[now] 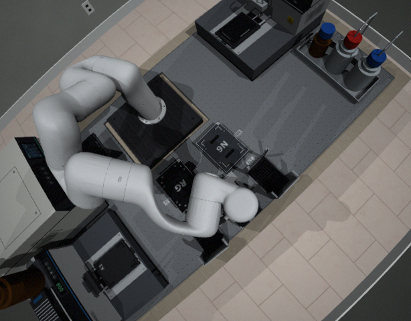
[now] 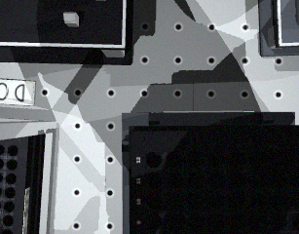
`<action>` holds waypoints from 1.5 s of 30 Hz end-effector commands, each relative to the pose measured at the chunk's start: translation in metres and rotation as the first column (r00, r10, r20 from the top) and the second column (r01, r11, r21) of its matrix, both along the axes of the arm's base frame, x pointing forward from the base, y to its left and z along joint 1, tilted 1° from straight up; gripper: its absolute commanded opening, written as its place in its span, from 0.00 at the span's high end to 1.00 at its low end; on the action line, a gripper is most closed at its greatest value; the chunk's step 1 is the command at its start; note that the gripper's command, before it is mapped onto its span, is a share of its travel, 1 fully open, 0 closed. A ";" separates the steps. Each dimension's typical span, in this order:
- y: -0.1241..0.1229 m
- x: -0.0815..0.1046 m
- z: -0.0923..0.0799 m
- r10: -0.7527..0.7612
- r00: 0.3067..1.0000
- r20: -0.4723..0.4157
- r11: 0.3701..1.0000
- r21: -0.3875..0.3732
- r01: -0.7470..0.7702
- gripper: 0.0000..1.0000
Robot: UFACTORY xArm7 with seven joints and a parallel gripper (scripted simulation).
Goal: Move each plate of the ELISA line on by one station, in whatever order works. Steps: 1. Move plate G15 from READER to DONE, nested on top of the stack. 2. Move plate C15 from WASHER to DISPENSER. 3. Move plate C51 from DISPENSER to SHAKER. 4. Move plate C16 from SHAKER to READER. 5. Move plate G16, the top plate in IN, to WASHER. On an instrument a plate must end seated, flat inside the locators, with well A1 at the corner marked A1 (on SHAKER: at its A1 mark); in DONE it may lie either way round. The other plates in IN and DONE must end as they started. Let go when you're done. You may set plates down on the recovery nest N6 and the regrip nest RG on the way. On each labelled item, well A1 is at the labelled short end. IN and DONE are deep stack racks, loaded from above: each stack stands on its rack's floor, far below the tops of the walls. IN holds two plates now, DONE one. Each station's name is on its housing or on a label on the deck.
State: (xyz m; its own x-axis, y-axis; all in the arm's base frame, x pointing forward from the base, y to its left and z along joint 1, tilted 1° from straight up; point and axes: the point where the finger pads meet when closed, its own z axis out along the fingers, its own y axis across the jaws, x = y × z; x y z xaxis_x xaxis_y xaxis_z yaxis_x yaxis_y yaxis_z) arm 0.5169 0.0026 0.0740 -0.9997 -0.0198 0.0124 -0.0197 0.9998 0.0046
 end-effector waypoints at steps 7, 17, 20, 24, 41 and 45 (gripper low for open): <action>0.000 0.001 -0.004 0.000 1.000 0.005 1.000 0.000 0.000 1.00; 0.001 0.001 -0.016 0.000 1.000 0.005 1.000 0.000 0.000 1.00; 0.001 0.001 -0.016 0.000 1.000 0.005 1.000 0.000 0.000 1.00; 0.001 0.001 -0.016 0.000 1.000 0.005 1.000 0.000 0.000 1.00; 0.001 0.001 -0.016 0.000 1.000 0.005 1.000 0.000 0.000 1.00; 0.001 0.001 -0.016 0.000 1.000 0.005 1.000 0.000 0.000 1.00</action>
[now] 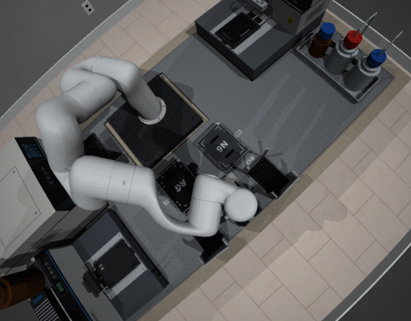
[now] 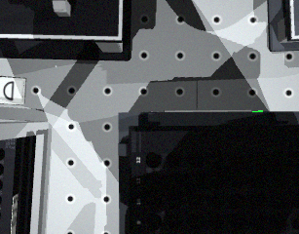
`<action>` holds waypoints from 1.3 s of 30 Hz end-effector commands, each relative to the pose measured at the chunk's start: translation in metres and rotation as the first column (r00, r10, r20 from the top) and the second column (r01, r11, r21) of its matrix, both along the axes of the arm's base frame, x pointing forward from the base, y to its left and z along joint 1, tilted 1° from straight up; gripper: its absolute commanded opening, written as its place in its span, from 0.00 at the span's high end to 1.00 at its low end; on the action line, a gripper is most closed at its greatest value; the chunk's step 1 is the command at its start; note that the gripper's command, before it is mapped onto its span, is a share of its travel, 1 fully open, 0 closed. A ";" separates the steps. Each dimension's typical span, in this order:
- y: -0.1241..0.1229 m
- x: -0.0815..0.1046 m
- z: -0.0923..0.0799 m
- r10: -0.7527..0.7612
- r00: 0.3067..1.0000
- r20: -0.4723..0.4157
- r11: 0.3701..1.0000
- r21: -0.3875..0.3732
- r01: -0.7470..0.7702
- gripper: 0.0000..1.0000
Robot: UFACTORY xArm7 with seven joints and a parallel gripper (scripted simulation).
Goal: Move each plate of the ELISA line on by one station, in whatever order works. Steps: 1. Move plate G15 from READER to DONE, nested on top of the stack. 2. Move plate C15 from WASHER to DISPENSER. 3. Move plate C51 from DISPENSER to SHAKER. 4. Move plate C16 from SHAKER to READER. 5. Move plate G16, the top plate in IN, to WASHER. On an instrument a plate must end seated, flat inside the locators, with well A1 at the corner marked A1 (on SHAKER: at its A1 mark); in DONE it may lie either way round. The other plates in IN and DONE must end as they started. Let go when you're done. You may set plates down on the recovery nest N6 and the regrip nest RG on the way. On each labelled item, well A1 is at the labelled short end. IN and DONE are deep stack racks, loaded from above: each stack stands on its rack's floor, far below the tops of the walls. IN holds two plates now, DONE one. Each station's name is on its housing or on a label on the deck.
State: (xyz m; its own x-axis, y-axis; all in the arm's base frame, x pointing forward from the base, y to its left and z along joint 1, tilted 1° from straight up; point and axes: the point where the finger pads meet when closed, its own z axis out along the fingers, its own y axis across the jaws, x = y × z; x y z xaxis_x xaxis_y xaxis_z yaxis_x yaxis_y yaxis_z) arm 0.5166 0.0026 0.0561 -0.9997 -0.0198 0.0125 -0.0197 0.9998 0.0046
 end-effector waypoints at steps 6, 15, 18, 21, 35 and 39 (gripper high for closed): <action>0.000 0.002 0.002 0.000 1.000 0.005 1.000 0.000 0.000 1.00; 0.000 0.001 0.000 0.000 1.000 0.005 1.000 0.000 0.000 1.00; 0.000 0.001 -0.001 0.000 1.000 0.005 1.000 0.000 0.000 1.00; 0.000 0.001 -0.002 0.000 1.000 0.005 1.000 0.000 0.000 1.00; 0.000 0.001 -0.006 0.000 1.000 0.005 1.000 0.000 0.000 1.00; 0.000 0.001 -0.007 0.000 1.000 0.005 1.000 0.000 0.000 1.00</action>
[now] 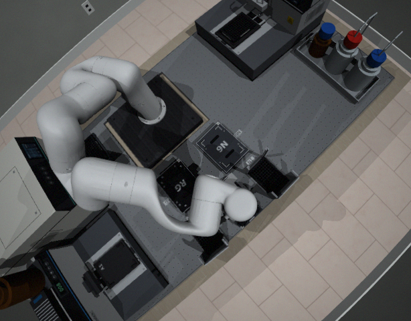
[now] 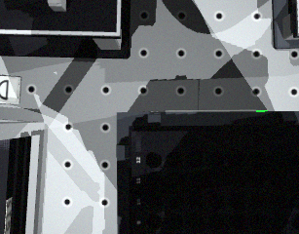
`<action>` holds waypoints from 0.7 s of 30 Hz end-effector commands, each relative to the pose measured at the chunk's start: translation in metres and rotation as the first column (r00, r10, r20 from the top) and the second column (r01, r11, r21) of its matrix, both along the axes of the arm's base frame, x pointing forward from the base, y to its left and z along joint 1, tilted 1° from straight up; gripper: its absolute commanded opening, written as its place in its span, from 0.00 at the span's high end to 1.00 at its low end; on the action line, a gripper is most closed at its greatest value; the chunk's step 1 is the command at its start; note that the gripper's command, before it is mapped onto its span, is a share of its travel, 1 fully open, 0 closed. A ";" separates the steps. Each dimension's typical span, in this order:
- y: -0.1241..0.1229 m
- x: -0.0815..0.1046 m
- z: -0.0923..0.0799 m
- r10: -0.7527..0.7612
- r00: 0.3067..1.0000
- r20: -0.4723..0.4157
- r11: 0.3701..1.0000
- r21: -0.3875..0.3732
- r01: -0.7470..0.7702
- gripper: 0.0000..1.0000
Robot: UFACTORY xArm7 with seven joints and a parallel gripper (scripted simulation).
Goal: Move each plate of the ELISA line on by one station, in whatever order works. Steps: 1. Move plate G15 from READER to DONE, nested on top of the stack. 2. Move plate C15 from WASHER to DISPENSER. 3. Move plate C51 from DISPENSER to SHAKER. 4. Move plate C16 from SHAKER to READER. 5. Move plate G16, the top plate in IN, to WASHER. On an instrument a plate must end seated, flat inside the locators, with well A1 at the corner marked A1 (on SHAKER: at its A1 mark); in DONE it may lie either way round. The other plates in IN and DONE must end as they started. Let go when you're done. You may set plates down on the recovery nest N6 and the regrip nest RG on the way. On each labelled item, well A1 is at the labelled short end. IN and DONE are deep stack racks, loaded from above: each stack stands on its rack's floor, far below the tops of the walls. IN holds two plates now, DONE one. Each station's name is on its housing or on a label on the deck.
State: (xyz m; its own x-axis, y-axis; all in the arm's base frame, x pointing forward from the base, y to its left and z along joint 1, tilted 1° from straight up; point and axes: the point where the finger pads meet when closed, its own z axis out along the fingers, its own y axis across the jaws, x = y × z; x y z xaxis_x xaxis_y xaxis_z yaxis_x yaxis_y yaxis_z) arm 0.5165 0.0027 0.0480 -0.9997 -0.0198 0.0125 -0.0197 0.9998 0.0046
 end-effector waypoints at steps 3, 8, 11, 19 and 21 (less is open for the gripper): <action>0.000 0.002 0.000 0.000 1.000 0.005 1.000 0.000 0.000 1.00; 0.000 0.002 -0.001 0.000 1.000 0.005 1.000 0.000 0.000 1.00; 0.000 0.002 -0.001 0.000 1.000 0.005 1.000 0.000 0.000 1.00; 0.000 0.002 0.000 0.000 1.000 0.005 1.000 0.000 0.000 0.00; 0.000 0.002 0.000 0.000 1.000 0.005 1.000 0.000 0.000 0.00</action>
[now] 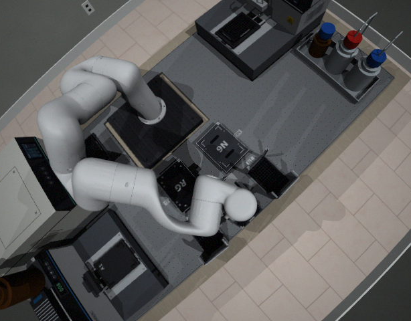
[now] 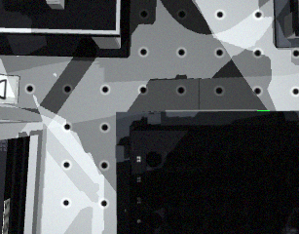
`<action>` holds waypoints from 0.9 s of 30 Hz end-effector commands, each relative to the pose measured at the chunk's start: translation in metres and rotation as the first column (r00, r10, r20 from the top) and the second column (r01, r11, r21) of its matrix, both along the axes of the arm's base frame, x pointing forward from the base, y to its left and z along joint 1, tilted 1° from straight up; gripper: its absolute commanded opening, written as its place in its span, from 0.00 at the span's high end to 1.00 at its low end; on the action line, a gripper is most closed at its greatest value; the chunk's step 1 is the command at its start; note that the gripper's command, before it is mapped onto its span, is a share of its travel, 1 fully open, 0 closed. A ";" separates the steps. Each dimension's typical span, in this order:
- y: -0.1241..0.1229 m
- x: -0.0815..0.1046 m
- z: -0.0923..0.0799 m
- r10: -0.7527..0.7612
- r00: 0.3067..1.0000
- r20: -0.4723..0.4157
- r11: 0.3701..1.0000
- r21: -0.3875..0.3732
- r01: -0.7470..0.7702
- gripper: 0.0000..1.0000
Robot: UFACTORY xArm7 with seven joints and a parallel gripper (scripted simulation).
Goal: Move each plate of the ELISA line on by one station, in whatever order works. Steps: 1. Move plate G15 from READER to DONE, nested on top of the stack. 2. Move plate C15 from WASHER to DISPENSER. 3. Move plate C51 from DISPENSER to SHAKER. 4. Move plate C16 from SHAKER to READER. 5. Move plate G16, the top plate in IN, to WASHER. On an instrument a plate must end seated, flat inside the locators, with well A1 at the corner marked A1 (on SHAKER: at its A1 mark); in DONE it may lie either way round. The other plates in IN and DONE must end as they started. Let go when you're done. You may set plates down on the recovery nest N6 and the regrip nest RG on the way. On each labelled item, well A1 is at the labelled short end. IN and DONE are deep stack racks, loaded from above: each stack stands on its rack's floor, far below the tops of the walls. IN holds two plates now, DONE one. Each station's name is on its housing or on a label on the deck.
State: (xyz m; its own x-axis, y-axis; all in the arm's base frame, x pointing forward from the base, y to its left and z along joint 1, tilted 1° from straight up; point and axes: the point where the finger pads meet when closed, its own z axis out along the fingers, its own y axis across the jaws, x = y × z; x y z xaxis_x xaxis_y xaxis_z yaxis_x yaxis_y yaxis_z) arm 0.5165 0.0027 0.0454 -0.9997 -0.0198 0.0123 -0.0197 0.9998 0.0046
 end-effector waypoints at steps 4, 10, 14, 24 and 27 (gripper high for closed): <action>0.000 0.002 0.002 0.000 1.000 0.005 1.000 0.000 0.000 0.00; 0.000 0.002 0.002 0.000 1.000 0.005 1.000 0.000 0.000 0.00; 0.000 0.001 0.003 0.000 1.000 0.005 1.000 0.000 0.000 0.00; 0.000 0.002 0.014 0.000 1.000 0.005 1.000 0.000 0.000 0.00; 0.000 0.002 0.018 0.000 1.000 0.005 1.000 0.000 0.000 0.00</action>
State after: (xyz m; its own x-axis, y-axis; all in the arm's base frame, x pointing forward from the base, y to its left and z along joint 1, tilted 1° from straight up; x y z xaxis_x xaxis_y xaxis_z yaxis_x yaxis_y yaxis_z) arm 0.5167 0.0027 0.0572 -0.9997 -0.0198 0.0123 -0.0197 0.9998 0.0045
